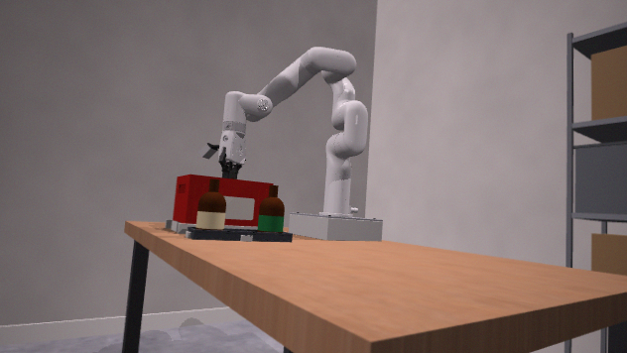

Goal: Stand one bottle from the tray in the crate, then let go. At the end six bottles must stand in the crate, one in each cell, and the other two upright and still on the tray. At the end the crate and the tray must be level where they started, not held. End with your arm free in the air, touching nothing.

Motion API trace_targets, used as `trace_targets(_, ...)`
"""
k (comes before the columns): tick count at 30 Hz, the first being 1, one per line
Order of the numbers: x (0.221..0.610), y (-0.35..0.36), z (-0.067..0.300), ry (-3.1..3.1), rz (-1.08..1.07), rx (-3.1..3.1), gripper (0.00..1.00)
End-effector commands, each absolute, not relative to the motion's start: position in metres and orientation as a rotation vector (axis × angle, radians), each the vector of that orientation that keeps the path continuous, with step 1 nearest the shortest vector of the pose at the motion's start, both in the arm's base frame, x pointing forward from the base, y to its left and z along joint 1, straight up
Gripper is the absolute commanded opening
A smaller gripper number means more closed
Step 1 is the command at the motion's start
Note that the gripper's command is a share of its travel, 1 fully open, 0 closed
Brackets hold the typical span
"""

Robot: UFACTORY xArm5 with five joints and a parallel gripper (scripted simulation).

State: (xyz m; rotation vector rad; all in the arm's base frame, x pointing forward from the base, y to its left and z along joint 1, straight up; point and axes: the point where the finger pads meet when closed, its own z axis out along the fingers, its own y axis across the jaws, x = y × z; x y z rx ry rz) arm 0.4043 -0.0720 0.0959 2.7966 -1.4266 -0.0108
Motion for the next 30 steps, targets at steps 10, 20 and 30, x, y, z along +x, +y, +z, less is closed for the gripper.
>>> trace_targets(10,0.406,-0.072,0.094,-1.427,-0.005,2.798,0.00)
trace_targets(20,0.406,-0.072,0.090,-1.427,-0.005,2.798,0.00)
trace_targets(30,0.406,-0.072,0.086,-1.427,-0.005,2.798,0.00)
